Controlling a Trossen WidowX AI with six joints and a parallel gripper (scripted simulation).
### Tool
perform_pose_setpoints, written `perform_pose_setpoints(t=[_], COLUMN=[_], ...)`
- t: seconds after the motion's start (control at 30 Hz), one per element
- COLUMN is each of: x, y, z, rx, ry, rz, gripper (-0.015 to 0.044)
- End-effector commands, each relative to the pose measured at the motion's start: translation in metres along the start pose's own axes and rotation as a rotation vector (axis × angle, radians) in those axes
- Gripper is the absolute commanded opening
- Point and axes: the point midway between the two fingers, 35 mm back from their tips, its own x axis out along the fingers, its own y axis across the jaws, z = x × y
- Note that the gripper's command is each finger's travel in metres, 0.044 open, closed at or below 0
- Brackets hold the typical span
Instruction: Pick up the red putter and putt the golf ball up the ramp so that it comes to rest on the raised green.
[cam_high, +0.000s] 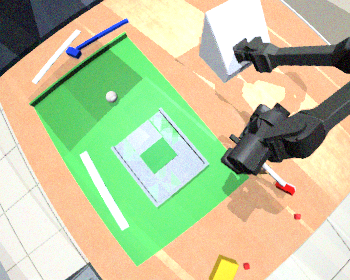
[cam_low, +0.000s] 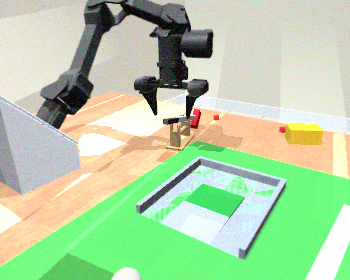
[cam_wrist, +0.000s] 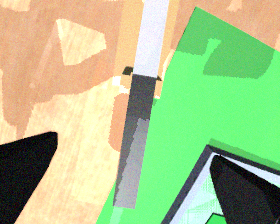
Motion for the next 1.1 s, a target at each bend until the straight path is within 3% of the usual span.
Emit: perform_pose_setpoints(t=[0.0, 0.9, 1.07], x=[0.014, 0.045, 0.042], y=[0.002, 0.002, 0.001], z=[-0.001, -0.001, 0.001], rx=[0.003, 0.003, -0.003], ry=[0.002, 0.0, -0.003], rz=[0.004, 0.003, 0.0], gripper=[0.044, 0.044, 0.0309])
